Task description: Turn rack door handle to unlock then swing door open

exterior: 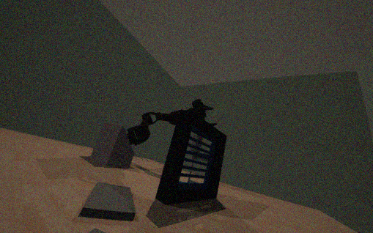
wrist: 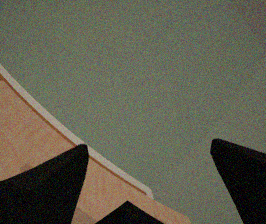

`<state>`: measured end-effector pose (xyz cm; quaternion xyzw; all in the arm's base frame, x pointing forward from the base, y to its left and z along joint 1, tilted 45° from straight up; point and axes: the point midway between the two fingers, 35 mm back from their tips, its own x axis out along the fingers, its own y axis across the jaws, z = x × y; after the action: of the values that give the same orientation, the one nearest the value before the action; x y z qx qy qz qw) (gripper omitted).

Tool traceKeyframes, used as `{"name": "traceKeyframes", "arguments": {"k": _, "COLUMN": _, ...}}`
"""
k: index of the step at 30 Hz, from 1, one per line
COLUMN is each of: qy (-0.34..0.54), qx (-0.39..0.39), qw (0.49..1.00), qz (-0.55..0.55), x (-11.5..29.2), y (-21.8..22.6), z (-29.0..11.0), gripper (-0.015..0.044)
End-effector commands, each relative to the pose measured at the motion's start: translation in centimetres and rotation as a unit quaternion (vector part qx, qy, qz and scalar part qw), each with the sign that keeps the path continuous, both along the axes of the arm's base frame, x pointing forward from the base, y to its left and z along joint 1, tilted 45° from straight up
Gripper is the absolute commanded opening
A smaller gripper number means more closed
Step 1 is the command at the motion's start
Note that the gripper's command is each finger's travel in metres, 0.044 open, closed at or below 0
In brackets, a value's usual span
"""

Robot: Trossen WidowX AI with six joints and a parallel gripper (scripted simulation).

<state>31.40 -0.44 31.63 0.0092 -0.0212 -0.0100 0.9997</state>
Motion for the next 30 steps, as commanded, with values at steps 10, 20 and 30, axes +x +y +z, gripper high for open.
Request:
{"name": "traceKeyframes", "arguments": {"k": 10, "qy": 0.12, "qx": -0.02, "qw": 0.992, "qz": 0.024, "x": 2.6, "y": -0.4, "z": -2.9, "gripper": 0.0297}}
{"name": "traceKeyframes", "arguments": {"k": 20, "qy": 0.226, "qx": -0.034, "qw": 0.973, "qz": 0.038, "x": 4.3, "y": -1.7, "z": -5.8, "gripper": 0.0297}}
{"name": "traceKeyframes", "arguments": {"k": 30, "qy": 0.351, "qx": -0.01, "qw": 0.933, "qz": 0.082, "x": 5.1, "y": -2.4, "z": -9.2, "gripper": 0.0297}}
